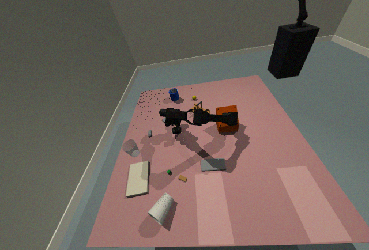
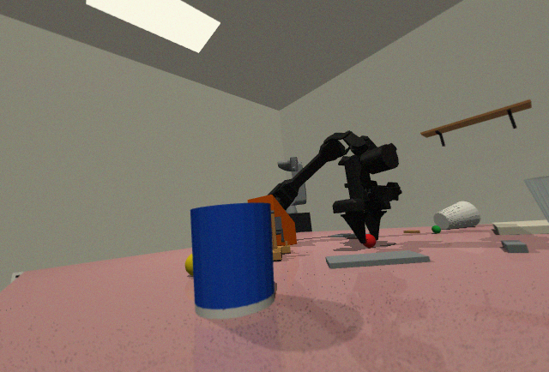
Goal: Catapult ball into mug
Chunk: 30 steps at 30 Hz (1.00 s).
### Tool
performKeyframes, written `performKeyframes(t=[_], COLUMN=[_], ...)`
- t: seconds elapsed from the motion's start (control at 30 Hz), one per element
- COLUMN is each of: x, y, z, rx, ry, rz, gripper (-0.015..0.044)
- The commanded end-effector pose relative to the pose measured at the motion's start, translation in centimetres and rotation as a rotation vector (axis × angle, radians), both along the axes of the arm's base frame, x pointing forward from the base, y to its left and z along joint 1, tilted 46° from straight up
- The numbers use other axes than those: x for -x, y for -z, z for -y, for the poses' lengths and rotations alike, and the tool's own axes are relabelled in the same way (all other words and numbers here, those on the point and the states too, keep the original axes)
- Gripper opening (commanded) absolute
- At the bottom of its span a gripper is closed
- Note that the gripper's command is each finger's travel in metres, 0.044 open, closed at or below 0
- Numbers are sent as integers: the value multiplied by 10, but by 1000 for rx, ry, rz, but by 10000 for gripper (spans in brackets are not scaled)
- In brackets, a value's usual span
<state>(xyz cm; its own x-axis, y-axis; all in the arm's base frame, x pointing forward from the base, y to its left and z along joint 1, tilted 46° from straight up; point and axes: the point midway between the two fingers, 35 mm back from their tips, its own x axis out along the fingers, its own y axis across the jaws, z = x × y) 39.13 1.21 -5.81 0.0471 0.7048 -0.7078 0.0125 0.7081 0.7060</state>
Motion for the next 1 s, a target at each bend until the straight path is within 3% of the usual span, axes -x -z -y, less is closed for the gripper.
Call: performKeyframes(t=[0.0, 0.17, 0.4, 0.5, 0.97], x=[2, 2, 2, 2, 3], y=[3, 3, 3, 1, -65], z=[-4, -4, -4, 0, 71], rx=[-5, -5, -5, -4, 4], ry=[2, 2, 2, 2, 3], rz=[-8, -8, -8, -8, -9], gripper=[247, 116, 70, 0, 0])
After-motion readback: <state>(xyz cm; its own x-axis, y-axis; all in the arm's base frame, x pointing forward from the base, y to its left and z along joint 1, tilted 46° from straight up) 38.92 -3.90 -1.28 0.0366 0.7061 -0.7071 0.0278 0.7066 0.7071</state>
